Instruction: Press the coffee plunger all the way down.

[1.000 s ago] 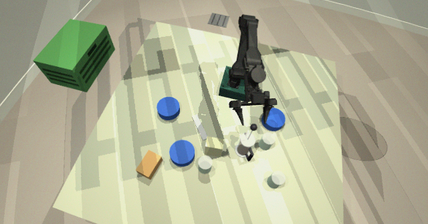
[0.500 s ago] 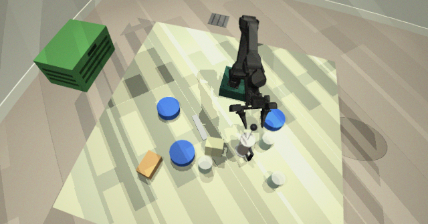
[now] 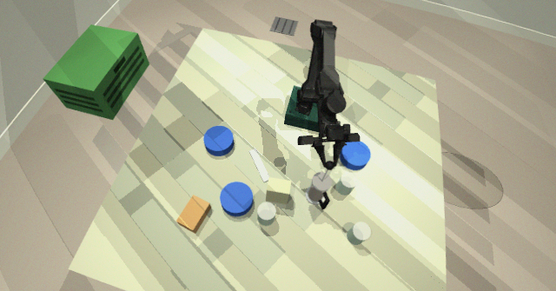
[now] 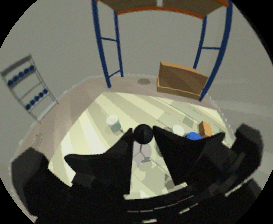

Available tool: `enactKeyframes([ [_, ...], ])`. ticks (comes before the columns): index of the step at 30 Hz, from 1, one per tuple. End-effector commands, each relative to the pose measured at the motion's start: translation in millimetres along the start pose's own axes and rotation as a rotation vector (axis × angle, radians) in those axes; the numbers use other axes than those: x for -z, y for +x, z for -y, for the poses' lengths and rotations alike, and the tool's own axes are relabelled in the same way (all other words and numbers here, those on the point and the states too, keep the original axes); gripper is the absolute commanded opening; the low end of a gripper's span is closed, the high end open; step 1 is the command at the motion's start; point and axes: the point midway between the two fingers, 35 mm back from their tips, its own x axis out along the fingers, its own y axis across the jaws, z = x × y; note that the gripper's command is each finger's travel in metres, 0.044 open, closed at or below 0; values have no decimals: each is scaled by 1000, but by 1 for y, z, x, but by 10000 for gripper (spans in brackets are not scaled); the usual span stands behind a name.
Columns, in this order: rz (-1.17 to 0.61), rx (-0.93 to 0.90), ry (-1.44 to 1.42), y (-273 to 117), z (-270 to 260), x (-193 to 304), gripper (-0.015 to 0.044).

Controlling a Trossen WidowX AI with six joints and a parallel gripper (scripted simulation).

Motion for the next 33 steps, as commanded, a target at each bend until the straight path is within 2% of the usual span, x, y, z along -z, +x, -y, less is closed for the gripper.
enactKeyframes([
  [1,1,2,3,1,0,1,120],
  [33,1,1,3,35,1,39,120],
])
